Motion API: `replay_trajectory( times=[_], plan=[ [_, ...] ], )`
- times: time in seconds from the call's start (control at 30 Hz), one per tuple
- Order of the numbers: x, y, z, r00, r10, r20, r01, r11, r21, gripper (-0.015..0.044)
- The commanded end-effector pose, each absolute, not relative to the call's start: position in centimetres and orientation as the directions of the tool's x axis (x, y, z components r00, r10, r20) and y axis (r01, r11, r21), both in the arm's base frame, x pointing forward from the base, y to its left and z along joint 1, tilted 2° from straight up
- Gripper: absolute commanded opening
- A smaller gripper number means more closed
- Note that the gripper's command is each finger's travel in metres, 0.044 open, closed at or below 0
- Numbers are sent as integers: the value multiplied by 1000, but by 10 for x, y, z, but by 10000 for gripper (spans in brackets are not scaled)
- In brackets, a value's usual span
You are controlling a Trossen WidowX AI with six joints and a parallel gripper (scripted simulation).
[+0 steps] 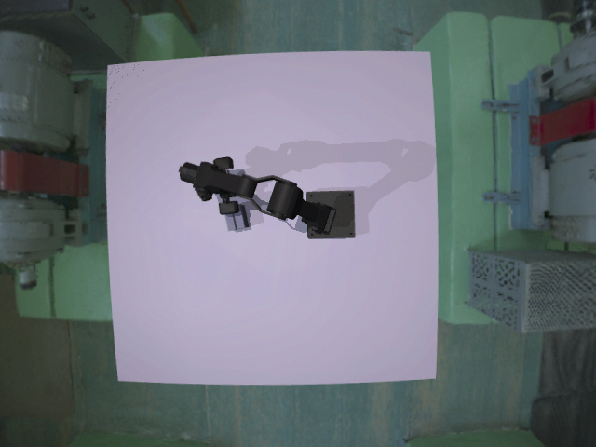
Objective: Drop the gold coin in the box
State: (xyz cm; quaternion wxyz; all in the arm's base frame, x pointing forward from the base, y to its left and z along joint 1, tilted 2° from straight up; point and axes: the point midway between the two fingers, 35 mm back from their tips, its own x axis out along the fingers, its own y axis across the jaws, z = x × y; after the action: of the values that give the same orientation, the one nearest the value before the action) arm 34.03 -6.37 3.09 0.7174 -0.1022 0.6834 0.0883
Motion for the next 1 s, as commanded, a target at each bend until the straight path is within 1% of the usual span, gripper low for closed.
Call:
replay_trajectory(
  times=[0.0,0.77,0.83,0.97],
  plan=[
    [341,-64,44,56,-18,-998,-266,963,-33,0],
    [335,-62,98,56,-18,-998,-266,963,-33,0],
    [335,-62,98,56,-18,-998,-244,969,-32,0],
    [335,-63,98,56,-18,-998,-113,993,-25,0]
  ],
)
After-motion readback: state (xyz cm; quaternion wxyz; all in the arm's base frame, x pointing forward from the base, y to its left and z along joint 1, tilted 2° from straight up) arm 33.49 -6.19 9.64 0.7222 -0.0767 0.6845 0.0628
